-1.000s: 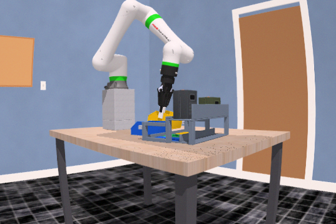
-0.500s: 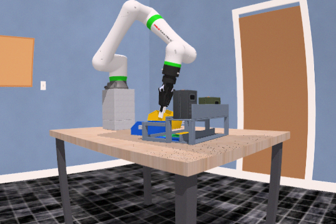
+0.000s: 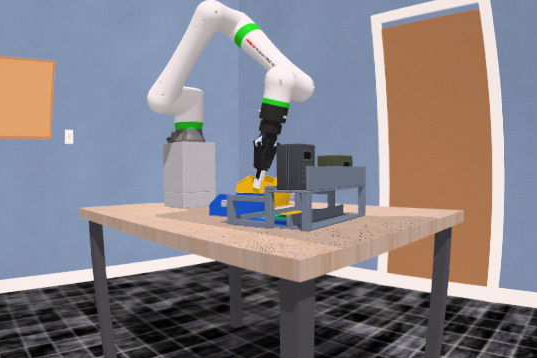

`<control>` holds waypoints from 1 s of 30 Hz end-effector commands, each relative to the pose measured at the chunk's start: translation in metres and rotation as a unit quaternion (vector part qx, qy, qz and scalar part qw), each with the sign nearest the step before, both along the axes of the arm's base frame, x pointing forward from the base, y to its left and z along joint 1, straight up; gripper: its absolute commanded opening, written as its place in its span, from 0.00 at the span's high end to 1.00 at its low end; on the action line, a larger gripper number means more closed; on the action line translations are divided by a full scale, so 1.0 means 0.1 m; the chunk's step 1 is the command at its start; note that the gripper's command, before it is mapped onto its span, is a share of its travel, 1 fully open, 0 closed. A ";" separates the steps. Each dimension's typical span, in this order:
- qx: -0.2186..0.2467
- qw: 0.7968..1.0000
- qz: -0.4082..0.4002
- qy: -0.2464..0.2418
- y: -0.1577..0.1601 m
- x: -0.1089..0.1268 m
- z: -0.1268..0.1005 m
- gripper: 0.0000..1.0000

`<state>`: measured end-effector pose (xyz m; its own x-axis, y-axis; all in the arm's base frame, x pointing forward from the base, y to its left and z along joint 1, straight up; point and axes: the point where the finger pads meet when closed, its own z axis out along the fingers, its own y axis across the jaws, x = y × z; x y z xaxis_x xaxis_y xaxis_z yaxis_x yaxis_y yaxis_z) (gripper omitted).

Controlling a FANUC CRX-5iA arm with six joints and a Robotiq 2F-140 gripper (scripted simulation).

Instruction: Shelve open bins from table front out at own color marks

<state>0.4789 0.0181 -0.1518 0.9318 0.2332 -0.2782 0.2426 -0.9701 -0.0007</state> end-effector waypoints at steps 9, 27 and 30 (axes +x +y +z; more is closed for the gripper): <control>0.000 1.000 0.000 0.000 0.00 0.00 0.00 1.00; 0.000 1.000 0.000 0.000 0.01 0.04 0.00 1.00; 0.000 1.000 0.000 0.000 0.01 0.06 0.00 1.00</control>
